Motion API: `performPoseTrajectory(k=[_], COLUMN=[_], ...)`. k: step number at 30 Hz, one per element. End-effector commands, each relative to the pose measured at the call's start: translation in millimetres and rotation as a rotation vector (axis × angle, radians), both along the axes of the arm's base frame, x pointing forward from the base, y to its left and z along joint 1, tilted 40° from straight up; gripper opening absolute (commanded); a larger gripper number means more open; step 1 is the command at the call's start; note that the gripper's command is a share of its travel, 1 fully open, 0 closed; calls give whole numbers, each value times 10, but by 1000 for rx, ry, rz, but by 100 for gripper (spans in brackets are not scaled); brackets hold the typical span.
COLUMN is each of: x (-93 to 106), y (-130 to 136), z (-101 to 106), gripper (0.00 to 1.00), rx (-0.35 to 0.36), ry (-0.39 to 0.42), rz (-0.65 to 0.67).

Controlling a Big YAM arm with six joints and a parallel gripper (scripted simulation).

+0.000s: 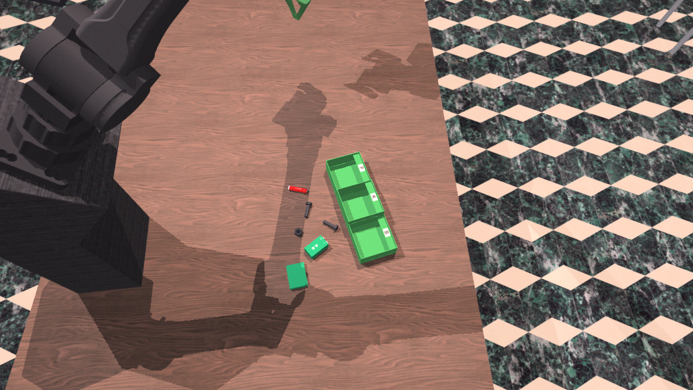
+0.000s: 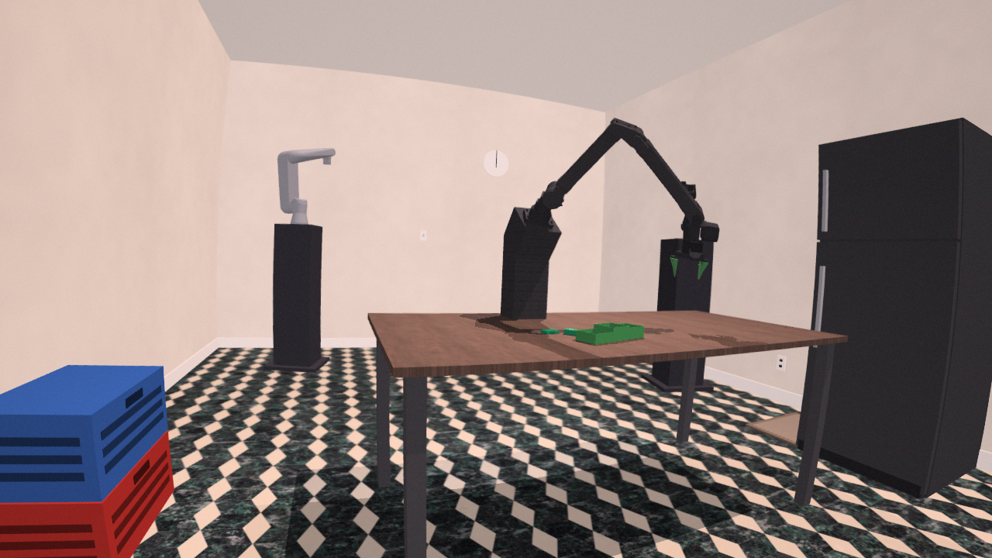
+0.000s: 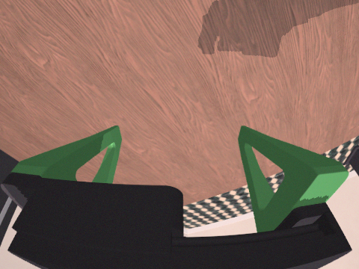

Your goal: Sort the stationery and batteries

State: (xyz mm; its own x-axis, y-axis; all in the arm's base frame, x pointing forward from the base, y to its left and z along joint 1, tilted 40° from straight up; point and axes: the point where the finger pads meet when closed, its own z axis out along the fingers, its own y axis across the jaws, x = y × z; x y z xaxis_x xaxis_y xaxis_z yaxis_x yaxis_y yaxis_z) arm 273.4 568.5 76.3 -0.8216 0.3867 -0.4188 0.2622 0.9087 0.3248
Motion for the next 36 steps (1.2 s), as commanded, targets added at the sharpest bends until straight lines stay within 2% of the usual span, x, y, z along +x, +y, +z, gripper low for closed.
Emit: performPoseTrajectory(k=[1,17,18,36], x=[-19,-19,-2,-2], y=[26,26,1,1], z=[54,54,2,2], gripper=[100,100,9,9], rx=[9,9,0,0], ry=[-3,-3,0,0], rz=[4,4,0,0])
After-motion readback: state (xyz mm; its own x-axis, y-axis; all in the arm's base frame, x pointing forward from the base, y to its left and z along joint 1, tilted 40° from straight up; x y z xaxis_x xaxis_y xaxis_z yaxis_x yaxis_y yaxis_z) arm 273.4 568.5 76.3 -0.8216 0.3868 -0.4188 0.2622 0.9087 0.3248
